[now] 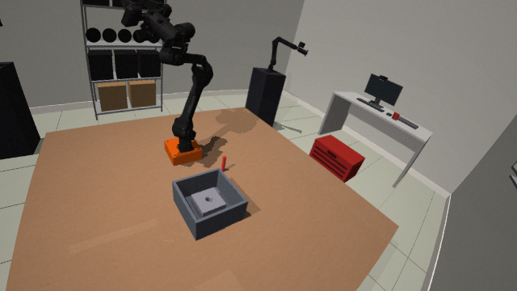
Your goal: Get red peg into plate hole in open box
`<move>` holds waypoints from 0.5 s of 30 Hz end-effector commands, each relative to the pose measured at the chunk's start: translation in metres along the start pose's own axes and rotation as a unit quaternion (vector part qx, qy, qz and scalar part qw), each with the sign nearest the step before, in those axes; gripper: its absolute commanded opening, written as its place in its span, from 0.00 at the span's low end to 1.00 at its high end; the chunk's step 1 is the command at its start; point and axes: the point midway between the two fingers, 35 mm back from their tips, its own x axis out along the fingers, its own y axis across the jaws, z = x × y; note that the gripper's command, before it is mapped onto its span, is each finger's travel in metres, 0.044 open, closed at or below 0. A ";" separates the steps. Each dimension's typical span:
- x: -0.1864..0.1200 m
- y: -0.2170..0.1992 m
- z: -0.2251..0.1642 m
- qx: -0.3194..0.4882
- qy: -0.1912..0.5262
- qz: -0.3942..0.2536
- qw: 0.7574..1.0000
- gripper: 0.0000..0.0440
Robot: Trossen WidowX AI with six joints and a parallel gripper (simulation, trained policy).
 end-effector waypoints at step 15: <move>-0.038 -0.105 -0.001 -0.176 0.049 -0.182 0.966 1.00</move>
